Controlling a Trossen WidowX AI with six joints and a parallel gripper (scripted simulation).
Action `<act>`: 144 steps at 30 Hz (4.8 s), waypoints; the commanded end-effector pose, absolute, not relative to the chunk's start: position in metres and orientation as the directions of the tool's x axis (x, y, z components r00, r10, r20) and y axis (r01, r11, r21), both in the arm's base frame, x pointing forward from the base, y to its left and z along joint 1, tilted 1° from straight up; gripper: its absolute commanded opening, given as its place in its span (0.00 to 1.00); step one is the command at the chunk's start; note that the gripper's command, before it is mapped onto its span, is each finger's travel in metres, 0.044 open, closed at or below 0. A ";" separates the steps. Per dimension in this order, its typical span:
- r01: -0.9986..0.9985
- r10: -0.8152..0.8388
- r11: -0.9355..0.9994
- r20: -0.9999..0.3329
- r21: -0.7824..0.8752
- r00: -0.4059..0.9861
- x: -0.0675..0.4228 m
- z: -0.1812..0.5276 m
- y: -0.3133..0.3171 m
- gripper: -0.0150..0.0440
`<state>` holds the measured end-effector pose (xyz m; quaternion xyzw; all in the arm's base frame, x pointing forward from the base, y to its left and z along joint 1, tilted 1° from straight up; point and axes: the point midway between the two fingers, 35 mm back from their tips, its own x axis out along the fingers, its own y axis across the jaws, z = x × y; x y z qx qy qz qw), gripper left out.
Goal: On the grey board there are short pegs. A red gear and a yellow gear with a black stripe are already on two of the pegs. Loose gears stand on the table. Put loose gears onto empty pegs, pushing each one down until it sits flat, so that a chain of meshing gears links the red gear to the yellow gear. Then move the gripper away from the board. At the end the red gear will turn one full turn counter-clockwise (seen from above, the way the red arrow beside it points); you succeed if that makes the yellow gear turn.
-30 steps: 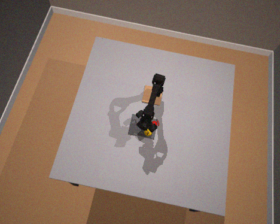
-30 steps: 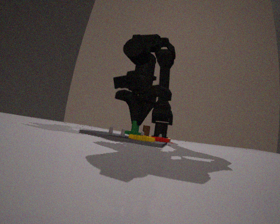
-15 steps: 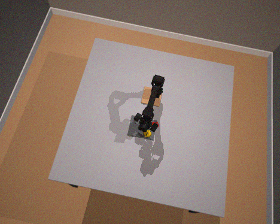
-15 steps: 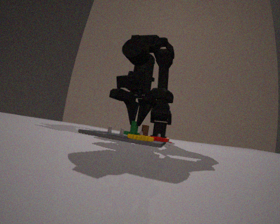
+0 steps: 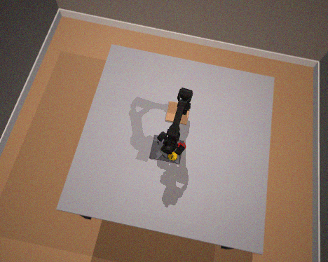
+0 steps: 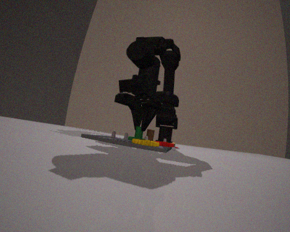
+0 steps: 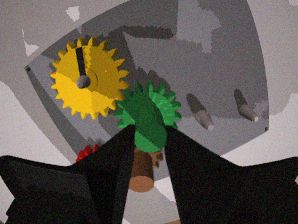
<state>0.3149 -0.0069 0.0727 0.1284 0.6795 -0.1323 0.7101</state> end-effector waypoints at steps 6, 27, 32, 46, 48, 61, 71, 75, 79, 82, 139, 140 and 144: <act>0.531 -0.013 0.847 -0.999 0.011 0.041 0.314 0.071 -0.007 0.25; 0.427 -0.013 0.904 -0.999 0.006 0.042 0.315 0.109 -0.007 0.49; 0.426 -0.013 0.905 -0.999 0.007 0.044 0.315 0.115 -0.007 0.54; 0.426 -0.013 0.905 -0.999 0.007 0.044 0.308 0.163 -0.006 1.00; 0.426 -0.013 0.905 -0.999 0.007 0.044 0.308 0.163 -0.006 1.00; 0.426 -0.013 0.905 -0.999 0.007 0.044 0.308 0.163 -0.006 1.00; 0.426 -0.013 0.905 -0.999 0.007 0.044 0.308 0.163 -0.006 1.00; 0.426 -0.013 0.905 -0.999 0.007 0.044 0.308 0.163 -0.006 1.00; 0.426 -0.013 0.905 -0.999 0.007 0.044 0.308 0.163 -0.006 1.00; 0.426 -0.013 0.905 -0.999 0.007 0.044 0.308 0.163 -0.006 1.00; 0.426 0.008 0.904 -0.999 0.021 0.033 0.173 0.198 0.260 1.00; 0.426 0.008 0.904 -0.999 0.021 0.033 0.173 0.198 0.260 1.00; 0.426 0.008 0.904 -0.999 0.021 0.033 0.173 0.198 0.260 1.00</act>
